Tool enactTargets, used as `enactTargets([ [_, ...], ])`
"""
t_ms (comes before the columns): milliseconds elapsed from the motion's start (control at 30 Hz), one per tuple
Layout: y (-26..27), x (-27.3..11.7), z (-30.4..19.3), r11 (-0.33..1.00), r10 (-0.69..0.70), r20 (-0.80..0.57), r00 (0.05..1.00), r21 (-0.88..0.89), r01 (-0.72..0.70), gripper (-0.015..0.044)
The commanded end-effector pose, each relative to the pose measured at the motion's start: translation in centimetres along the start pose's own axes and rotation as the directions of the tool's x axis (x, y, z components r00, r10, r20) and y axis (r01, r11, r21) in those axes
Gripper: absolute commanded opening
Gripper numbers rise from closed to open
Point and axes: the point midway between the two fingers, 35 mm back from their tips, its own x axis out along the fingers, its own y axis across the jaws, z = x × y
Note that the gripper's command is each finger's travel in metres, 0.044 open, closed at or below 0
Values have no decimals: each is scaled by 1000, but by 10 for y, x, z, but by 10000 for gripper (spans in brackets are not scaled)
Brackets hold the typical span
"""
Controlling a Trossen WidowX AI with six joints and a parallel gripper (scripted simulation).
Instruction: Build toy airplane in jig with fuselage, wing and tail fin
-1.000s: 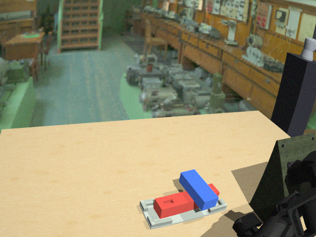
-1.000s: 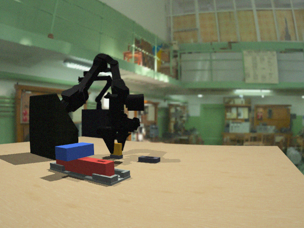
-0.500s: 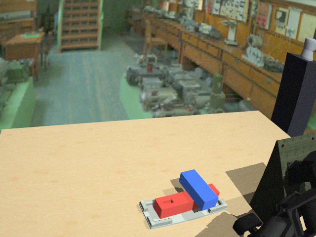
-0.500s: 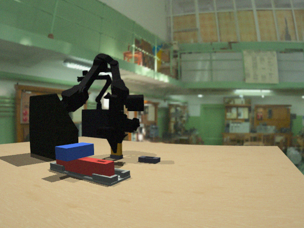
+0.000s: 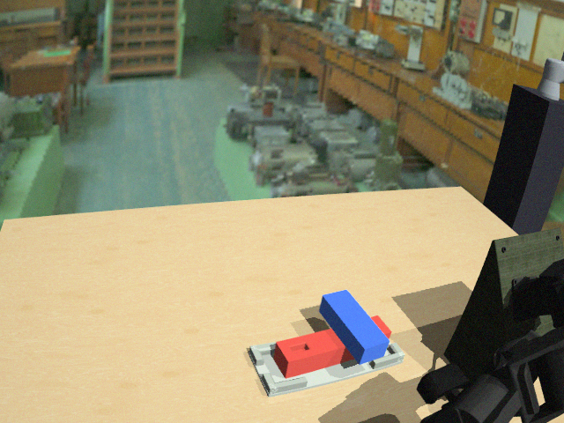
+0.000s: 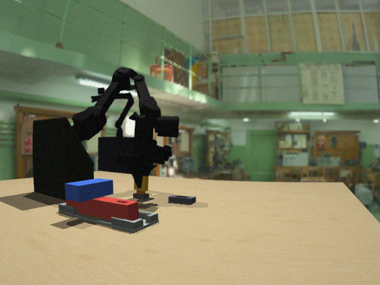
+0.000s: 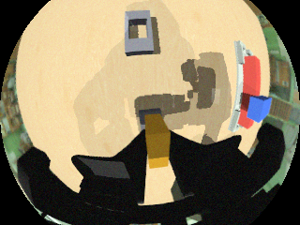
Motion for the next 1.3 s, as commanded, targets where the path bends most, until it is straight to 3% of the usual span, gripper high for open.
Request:
enactTargets([
  [0, -3, -11, 4, 1000, -14, 2, 1000, -5, 14, 0],
  [1267, -6, -121, -6, 999, 38, 37, 999, -25, -37, 0],
])
